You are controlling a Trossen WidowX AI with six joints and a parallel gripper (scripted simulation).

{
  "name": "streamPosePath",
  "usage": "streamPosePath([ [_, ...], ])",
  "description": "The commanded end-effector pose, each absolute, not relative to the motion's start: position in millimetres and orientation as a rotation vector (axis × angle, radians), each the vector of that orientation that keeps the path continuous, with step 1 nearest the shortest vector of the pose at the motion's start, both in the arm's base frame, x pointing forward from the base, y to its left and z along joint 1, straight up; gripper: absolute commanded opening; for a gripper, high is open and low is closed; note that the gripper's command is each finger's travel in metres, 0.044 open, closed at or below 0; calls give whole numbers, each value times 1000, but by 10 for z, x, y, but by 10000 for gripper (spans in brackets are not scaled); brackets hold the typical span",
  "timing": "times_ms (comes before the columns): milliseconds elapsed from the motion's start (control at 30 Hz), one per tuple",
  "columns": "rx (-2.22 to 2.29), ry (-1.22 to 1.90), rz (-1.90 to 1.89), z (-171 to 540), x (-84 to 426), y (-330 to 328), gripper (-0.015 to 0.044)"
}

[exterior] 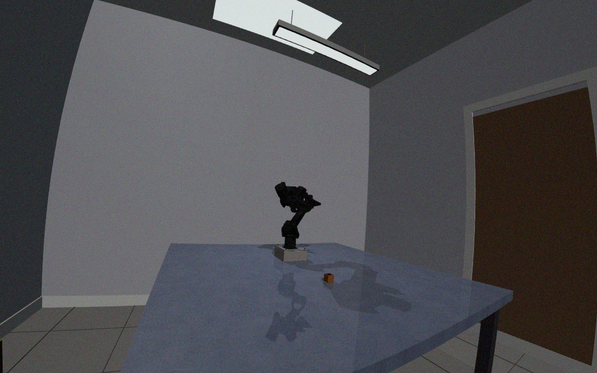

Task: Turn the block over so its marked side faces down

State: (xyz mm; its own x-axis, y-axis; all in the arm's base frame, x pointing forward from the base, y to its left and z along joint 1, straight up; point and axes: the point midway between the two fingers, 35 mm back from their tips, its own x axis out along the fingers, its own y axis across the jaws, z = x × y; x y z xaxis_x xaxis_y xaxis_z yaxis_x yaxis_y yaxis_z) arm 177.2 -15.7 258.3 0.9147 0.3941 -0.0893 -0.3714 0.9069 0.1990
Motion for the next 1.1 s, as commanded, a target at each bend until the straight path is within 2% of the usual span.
streamPosePath([
  [0,186,137,395,2583,1781,-165,426],
  [33,202,160,392,2580,1807,-192,440],
  [533,448,909,215,2004,2795,-734,440],
  [900,269,1406,-52,1116,3559,-766,440],
  [1067,150,1518,-150,808,3793,-685,440],
])
